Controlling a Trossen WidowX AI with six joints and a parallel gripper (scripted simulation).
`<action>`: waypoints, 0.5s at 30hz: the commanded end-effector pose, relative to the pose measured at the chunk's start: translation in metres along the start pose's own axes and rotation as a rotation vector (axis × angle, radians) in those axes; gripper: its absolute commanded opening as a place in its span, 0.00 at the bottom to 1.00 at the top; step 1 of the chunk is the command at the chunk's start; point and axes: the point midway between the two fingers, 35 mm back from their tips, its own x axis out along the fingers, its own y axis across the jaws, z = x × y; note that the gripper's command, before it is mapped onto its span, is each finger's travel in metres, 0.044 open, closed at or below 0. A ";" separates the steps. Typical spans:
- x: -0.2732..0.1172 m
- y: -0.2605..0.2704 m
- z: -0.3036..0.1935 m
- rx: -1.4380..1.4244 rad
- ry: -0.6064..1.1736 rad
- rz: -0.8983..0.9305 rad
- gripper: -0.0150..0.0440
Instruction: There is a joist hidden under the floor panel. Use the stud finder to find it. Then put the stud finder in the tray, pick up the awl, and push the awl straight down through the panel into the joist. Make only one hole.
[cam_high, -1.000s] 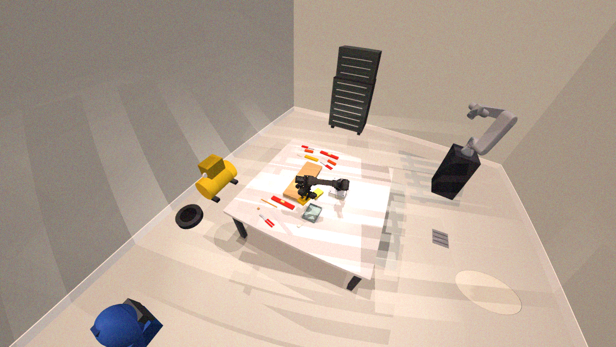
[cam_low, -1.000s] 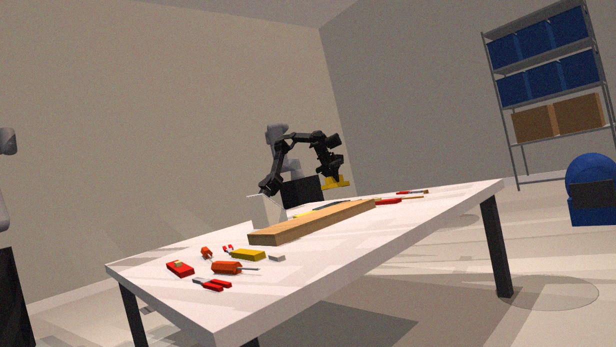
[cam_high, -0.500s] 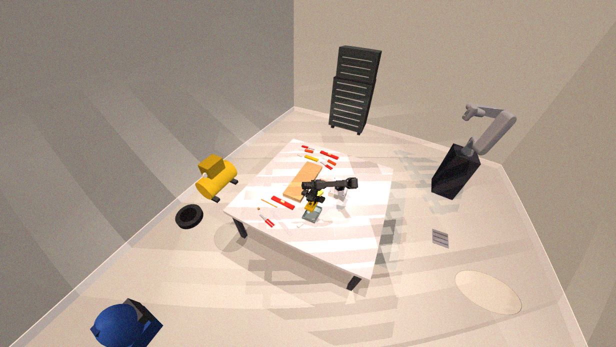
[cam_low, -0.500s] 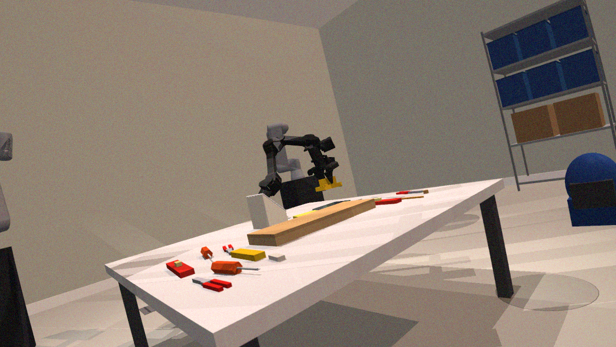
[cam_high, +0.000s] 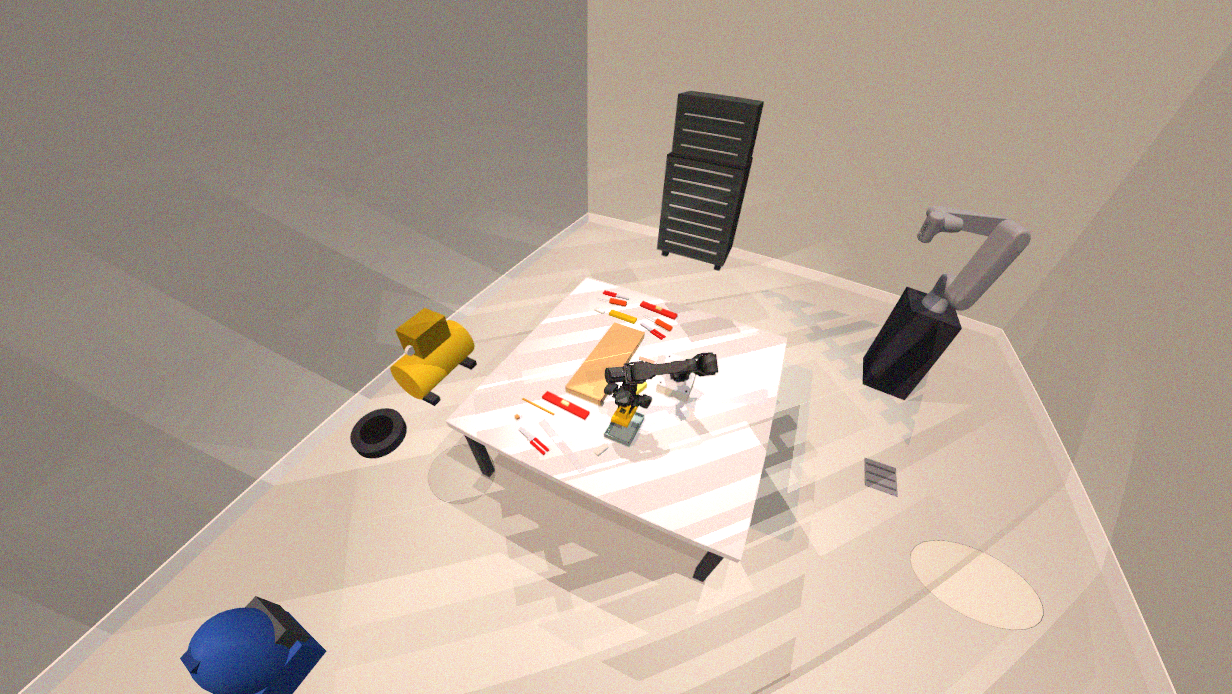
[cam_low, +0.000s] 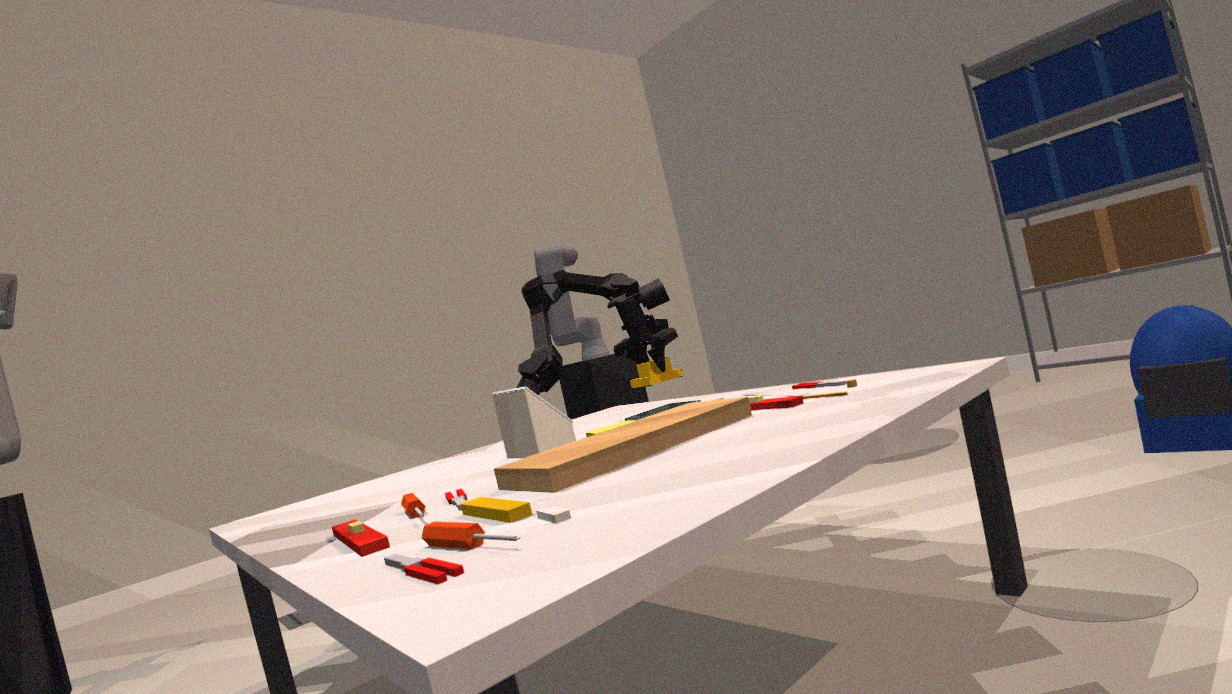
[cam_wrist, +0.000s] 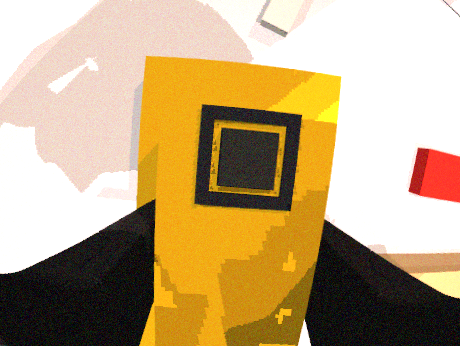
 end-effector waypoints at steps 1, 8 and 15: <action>0.006 -0.001 -0.003 0.004 0.004 0.000 0.25; 0.016 -0.002 -0.006 0.003 0.006 0.001 0.25; 0.025 -0.003 -0.008 0.003 0.007 0.001 0.25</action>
